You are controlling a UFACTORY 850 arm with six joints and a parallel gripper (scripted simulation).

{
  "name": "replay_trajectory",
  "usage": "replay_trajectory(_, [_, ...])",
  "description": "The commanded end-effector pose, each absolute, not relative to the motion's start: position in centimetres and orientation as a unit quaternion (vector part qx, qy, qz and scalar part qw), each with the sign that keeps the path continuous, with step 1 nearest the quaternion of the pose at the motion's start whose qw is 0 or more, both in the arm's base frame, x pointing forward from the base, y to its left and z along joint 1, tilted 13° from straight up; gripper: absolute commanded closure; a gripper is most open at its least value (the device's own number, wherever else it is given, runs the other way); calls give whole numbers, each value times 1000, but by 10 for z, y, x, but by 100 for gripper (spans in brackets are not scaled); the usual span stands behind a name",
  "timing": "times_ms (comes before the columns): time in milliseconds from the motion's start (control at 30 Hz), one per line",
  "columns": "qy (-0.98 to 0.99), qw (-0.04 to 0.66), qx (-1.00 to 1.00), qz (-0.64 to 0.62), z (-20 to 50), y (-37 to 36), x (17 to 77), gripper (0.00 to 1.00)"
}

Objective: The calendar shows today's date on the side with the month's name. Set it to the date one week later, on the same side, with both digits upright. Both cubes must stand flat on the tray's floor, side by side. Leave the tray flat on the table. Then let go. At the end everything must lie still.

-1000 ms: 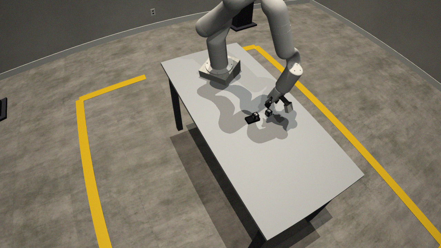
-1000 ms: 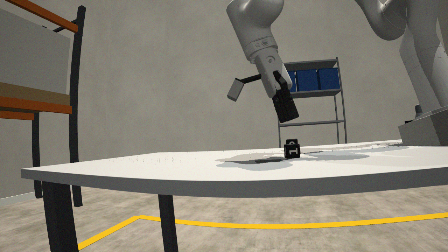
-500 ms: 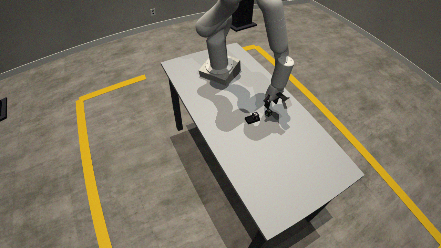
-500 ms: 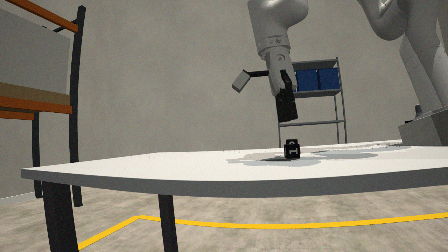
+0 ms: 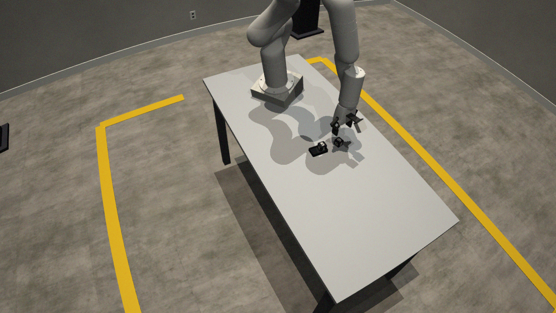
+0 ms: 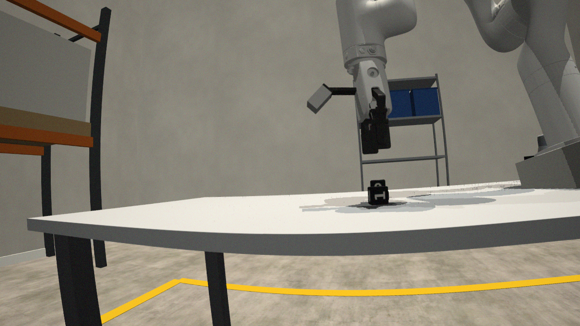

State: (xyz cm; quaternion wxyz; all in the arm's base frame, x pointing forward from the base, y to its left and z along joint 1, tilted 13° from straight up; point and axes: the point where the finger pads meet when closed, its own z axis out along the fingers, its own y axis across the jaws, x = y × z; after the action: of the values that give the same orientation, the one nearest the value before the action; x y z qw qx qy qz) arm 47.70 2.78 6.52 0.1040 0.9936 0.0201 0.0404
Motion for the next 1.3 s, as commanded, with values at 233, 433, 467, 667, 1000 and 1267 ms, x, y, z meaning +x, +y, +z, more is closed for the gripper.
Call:
replay_trajectory(233, [20,106,993,45,66,28,478,0])
replay_trajectory(433, [20,106,993,45,67,28,477,0])
replay_trajectory(467, [20,106,993,45,68,28,477,0])
replay_trajectory(667, [19,106,993,45,70,29,477,51])
replay_trajectory(1000, [19,106,993,45,70,29,477,51])
replay_trajectory(1267, [19,106,993,45,70,29,477,51])
